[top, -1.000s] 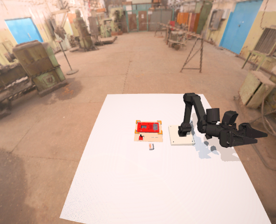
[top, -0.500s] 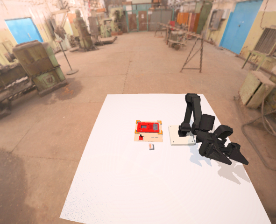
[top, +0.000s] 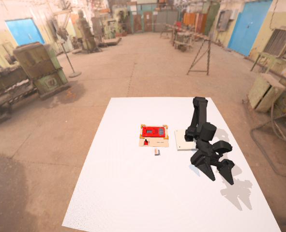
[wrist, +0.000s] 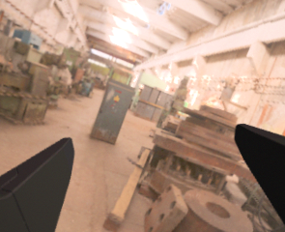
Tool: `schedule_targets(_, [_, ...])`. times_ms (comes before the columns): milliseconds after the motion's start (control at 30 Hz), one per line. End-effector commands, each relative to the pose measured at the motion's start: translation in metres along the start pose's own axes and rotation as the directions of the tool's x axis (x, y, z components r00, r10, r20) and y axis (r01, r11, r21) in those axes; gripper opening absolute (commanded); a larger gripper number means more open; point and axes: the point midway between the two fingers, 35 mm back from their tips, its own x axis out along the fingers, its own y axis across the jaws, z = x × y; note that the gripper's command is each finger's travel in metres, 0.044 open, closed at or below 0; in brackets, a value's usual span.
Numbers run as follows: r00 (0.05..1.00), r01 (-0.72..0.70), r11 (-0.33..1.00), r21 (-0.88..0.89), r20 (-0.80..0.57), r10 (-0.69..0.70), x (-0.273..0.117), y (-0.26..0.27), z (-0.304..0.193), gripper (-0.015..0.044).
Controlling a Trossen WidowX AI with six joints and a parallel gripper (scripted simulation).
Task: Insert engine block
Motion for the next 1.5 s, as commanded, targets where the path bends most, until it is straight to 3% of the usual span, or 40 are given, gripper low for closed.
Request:
schedule_targets(0, [0.999, 0.005, 1.000, 0.020, -0.044, -0.004, -0.002, -0.009, -0.012, 0.0440])
schedule_targets(367, [0.964, -0.013, 0.979, -0.202, -0.264, -0.041, -0.012, -0.035, -0.070, 0.0440])
schedule_targets(700, [0.870, -0.141, 0.910, -0.391, -0.487, -0.074, -0.037, -0.062, -0.128, 0.0440])
schedule_targets(1100, [0.683, -0.413, 0.777, -0.475, -0.726, -0.081, -0.085, -0.088, -0.191, 0.0440])
schedule_targets(1467, [0.454, -0.690, 0.615, -0.381, -0.890, -0.042, -0.145, -0.103, -0.238, 0.0440])
